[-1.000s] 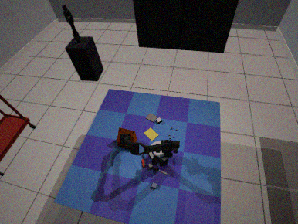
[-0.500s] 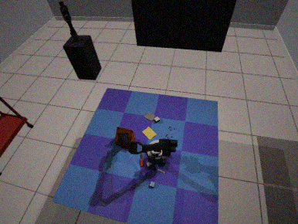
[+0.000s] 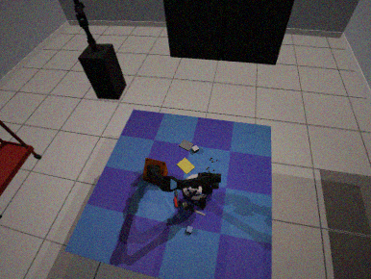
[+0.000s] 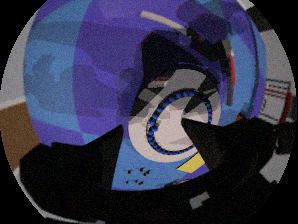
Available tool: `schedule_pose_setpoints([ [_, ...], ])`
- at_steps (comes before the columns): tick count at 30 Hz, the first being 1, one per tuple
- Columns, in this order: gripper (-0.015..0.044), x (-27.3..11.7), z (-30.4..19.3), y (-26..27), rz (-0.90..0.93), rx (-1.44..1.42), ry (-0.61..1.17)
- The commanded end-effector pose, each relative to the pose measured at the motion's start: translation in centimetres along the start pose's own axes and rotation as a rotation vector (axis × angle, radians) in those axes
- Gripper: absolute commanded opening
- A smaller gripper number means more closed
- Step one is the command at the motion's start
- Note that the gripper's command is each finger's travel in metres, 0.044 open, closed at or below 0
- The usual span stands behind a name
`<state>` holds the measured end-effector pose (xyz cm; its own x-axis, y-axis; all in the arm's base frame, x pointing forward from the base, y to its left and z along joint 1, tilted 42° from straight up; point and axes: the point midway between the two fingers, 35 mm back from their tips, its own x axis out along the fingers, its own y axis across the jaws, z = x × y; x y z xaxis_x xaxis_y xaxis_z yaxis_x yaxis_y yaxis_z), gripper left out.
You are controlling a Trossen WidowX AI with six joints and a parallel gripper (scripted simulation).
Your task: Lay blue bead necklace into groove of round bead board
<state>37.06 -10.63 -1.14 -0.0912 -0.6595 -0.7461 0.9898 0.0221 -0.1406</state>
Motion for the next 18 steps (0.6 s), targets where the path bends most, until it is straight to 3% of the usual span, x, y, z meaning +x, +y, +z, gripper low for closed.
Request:
schedule_pose_setpoints([
  [1, 0.0440, -0.1, 0.0, 0.0, 0.000, 0.004, -0.001],
  [6, 0.0440, -0.1, 0.0, 0.0, 0.000, 0.004, -0.001],
  [13, 0.0256, -3.1, -1.0, -0.3, 0.000, 0.117, 0.001],
  [18, 0.0125, -3.2, -1.0, -0.3, 0.000, 0.120, 0.001],
])
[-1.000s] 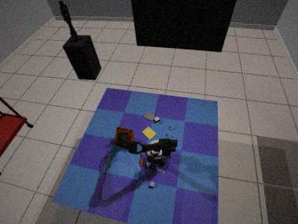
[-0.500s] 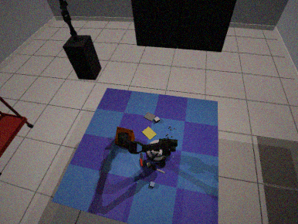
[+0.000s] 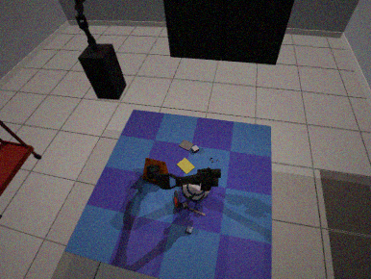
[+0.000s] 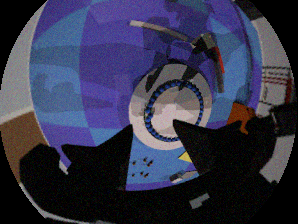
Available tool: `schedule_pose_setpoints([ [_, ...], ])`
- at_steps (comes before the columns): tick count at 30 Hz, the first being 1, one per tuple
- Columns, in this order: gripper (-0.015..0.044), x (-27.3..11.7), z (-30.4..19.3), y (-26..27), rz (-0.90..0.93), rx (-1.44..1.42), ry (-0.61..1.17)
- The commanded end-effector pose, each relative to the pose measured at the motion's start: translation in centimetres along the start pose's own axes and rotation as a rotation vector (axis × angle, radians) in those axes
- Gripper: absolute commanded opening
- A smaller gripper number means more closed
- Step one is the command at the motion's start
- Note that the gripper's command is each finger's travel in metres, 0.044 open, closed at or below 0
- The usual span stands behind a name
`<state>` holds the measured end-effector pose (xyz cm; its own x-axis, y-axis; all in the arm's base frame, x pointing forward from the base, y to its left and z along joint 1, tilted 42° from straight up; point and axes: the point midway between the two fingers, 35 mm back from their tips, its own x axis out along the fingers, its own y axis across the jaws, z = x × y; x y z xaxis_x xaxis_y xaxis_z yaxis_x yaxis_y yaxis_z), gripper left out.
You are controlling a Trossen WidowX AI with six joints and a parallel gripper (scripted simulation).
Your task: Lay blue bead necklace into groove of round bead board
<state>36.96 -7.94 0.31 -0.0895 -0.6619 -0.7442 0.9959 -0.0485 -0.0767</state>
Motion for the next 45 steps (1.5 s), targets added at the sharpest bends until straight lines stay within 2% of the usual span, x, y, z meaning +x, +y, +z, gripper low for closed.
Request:
schedule_pose_setpoints([
  [1, 0.0120, -0.2, 0.1, 0.0, -0.002, 0.025, 0.004],
  [5, 0.0120, 1.1, 0.1, 0.0, -0.002, 0.025, 0.004],
  [10, 0.0120, 0.5, 0.2, 0.2, 0.006, 0.029, 0.003],
  [34, 0.0120, 3.6, 0.1, 0.0, -0.002, 0.025, 0.003],
  [39, 0.0000, 3.4, 0.1, 0.1, 0.001, 0.032, 0.007],
  [45, 0.0000, 3.4, 0.1, 0.1, 0.001, 0.032, 0.007],
])
